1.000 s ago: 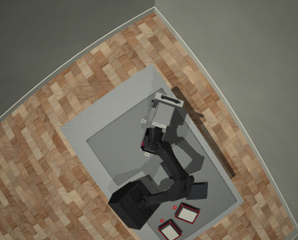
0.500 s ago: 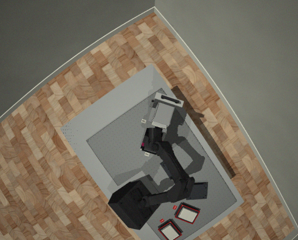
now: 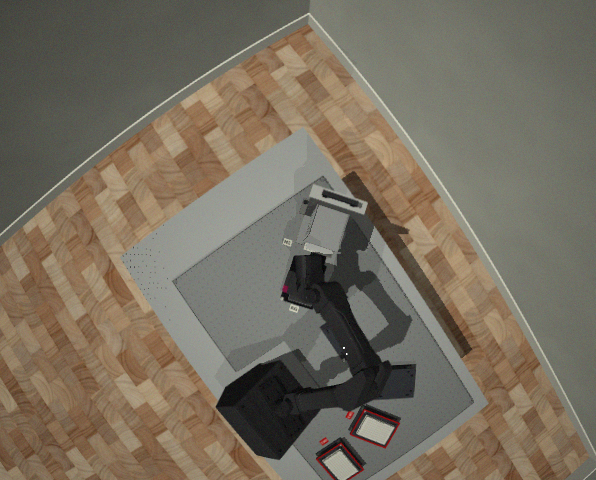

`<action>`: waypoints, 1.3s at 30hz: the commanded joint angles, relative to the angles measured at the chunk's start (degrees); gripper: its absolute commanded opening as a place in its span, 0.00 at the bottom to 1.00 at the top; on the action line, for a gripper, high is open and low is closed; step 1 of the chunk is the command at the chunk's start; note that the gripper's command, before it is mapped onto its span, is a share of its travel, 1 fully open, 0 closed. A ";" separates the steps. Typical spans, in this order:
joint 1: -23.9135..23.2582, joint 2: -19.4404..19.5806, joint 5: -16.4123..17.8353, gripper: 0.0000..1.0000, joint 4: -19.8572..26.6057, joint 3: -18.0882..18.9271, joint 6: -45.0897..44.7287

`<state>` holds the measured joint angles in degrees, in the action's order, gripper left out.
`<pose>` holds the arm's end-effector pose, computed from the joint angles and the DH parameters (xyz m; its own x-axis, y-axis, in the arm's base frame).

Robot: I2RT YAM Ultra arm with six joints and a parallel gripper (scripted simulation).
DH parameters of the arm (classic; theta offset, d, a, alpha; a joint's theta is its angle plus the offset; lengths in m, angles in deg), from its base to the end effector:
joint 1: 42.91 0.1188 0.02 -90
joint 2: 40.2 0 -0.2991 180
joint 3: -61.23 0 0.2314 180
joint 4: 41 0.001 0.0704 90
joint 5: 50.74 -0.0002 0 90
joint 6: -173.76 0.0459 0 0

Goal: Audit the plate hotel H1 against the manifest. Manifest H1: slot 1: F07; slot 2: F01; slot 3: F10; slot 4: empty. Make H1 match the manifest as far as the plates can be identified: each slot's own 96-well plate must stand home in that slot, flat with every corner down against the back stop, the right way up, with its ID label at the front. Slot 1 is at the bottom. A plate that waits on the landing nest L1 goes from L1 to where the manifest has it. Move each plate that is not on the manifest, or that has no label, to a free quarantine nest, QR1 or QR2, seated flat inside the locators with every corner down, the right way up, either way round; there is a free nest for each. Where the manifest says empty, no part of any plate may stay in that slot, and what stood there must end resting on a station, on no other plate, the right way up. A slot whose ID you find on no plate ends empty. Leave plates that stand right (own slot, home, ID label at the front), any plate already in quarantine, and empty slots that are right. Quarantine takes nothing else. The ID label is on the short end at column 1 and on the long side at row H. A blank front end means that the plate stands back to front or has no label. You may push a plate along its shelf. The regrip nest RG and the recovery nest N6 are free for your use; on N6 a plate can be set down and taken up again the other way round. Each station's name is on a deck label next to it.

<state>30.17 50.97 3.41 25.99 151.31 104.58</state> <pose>0.1113 0.2770 0.3135 -0.5054 -0.6714 -0.5421 -0.5694 0.7315 -0.3752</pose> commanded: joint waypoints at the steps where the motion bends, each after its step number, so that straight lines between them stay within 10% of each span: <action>1: 1.16 -0.70 -0.41 0.86 2.02 0.64 1.13; 28: 8.94 -1.82 -2.80 0.86 19.40 11.18 10.46; 39: 5.99 -6.95 -1.99 0.86 18.48 7.34 14.52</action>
<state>36.42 45.75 1.35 44.57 158.92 117.39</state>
